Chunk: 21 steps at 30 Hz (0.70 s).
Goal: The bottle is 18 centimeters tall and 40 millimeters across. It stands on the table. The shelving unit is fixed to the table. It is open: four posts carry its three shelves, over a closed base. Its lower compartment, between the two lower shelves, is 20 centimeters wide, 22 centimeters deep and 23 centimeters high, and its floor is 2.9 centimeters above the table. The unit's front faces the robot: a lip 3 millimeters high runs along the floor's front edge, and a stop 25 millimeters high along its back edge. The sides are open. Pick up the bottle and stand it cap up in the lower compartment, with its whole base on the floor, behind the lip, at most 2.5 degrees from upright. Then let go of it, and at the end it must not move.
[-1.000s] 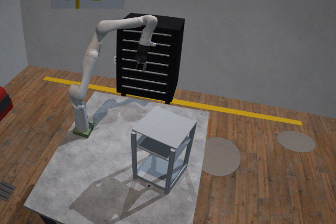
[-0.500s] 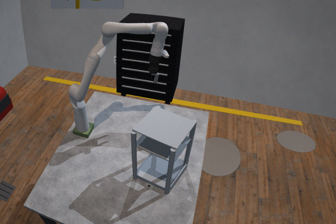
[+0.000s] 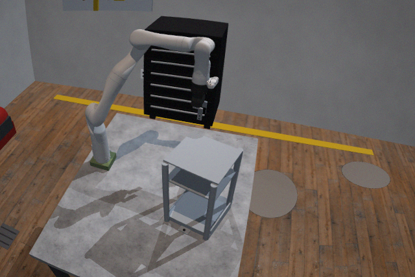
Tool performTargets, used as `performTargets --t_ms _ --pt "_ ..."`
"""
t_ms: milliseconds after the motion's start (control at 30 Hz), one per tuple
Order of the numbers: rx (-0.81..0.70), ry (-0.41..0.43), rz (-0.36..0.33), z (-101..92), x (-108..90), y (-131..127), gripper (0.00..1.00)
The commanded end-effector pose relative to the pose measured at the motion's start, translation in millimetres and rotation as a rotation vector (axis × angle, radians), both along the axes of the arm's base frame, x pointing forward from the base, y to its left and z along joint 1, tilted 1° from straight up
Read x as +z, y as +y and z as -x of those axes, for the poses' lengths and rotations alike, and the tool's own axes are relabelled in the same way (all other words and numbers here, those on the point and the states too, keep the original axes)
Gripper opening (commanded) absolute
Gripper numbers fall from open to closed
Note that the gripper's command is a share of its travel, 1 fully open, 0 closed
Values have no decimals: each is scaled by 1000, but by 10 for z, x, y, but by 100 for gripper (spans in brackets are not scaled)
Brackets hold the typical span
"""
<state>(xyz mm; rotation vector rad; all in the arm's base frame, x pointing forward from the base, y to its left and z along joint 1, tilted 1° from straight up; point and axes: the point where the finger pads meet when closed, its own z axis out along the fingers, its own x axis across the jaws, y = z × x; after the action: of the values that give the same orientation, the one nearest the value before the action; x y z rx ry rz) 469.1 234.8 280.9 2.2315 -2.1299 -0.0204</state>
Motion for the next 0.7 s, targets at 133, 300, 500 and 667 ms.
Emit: performTargets --t_ms 133,300,500,667 --pt "-161 -29 -15 -260 4 -437 100" --pt "-167 -30 -15 -268 5 -452 100" --pt "-167 -30 -15 -268 5 -452 100" --pt "-167 -30 -15 -268 5 -452 100"
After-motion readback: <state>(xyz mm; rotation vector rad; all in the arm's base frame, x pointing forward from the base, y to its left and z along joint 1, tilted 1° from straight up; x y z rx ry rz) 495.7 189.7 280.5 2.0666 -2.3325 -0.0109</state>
